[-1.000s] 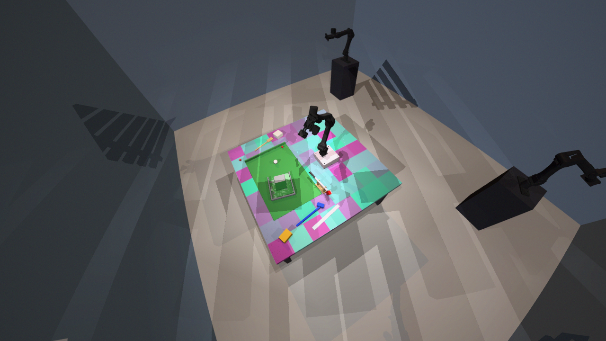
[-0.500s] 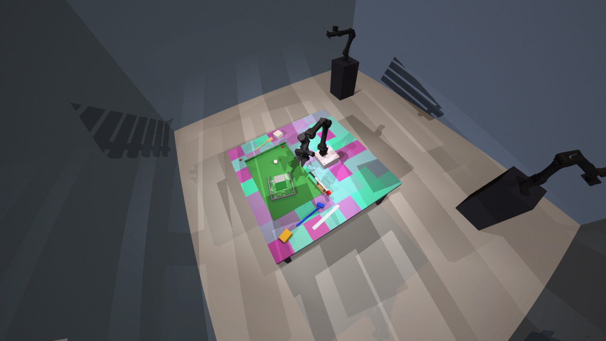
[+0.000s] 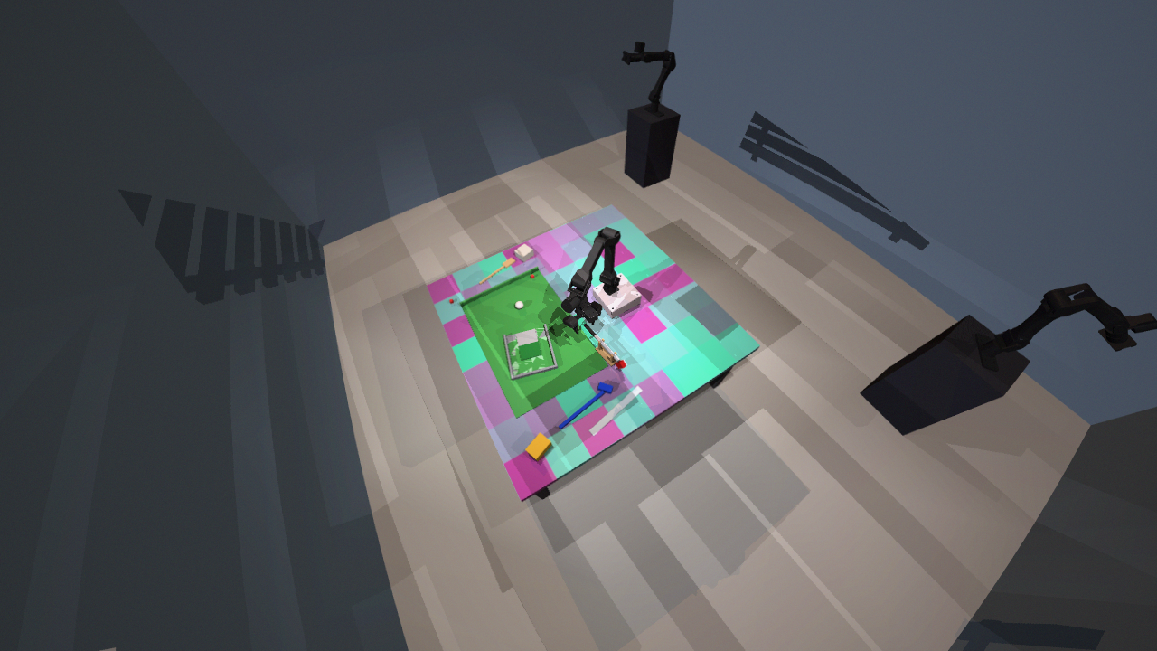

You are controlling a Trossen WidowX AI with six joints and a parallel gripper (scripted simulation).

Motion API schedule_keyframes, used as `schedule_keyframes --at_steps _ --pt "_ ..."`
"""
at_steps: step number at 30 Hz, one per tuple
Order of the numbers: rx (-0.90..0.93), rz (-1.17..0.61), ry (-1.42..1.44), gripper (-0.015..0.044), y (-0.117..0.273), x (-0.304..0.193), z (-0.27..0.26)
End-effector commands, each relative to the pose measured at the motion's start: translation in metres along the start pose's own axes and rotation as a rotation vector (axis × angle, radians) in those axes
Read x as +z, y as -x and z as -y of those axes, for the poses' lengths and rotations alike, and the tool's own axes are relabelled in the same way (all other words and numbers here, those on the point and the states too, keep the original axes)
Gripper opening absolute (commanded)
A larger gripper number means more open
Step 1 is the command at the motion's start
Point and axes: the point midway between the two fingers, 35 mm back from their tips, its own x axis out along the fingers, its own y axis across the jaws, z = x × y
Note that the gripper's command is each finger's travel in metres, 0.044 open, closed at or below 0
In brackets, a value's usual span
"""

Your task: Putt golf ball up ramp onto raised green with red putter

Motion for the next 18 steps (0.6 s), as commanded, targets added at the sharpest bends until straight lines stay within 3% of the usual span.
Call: schedule_keyframes --at_steps 1,18 --pt "0.149 -0.068 -0.097 0.044 -0.019 -0.017 -0.035" --pt "0.149 -0.068 -0.097 0.044 -0.039 -0.027 -0.042"
